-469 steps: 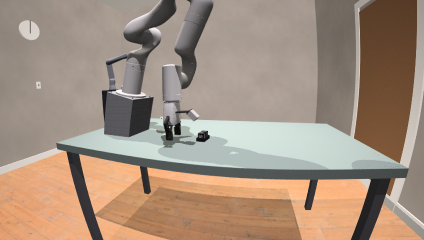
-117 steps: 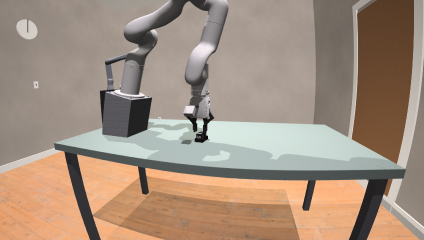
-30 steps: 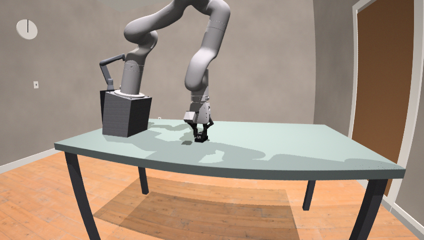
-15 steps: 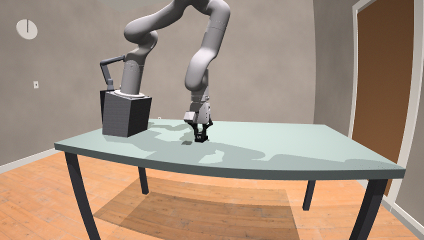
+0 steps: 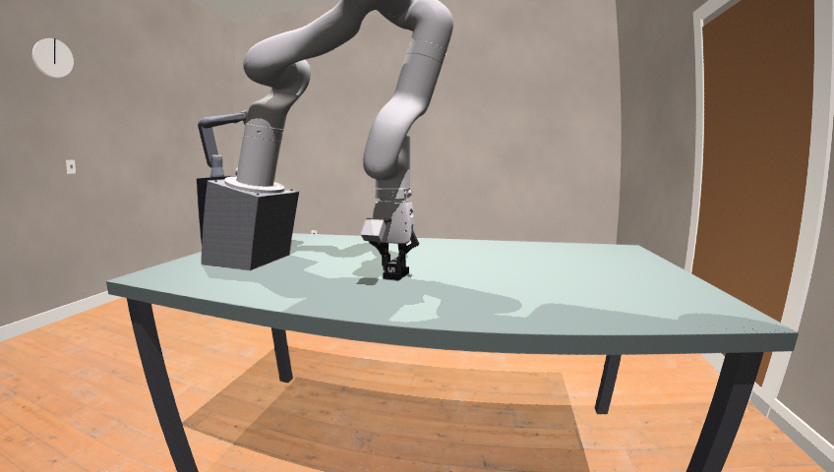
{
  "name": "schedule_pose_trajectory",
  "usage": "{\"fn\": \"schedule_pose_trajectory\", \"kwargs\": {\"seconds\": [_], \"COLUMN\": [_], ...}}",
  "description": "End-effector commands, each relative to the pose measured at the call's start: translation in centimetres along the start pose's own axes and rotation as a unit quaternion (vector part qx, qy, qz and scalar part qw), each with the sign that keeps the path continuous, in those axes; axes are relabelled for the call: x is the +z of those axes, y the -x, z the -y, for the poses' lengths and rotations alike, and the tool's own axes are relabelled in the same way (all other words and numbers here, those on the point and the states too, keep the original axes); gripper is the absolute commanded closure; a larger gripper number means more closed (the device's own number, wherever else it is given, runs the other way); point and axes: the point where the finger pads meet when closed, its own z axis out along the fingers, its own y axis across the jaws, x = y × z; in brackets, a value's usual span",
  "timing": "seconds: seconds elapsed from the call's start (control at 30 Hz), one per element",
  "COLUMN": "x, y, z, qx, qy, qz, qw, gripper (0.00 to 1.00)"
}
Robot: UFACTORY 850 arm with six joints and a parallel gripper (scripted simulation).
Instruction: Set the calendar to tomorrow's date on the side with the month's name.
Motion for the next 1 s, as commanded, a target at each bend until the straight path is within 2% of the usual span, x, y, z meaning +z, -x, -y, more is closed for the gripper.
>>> {"fn": "schedule_pose_trajectory", "kwargs": {"seconds": [0.0,0.17,0.33,0.4,0.73,0.83,0.97], "x": [0.0,-0.2,-2.2,-2.2,-9.0,-9.9,-10.0], "y": [0.0,0.0,0.0,0.0,0.0,0.0,0.0], "z": [0.1,0.1,0.1,0.1,0.1,0.1,0.1], "qx": [0.000,0.000,0.000,0.000,0.000,0.000,0.000], "qy": [-0.001,-0.001,-0.001,-0.001,-0.001,-0.001,-0.001], "qz": [0.000,0.000,0.000,0.000,0.000,0.000,0.000], "qw": [1.000,1.000,1.000,1.000,1.000,1.000,1.000], "gripper": [0.73,0.73,0.73,0.73,0.73,0.73,0.73]}}
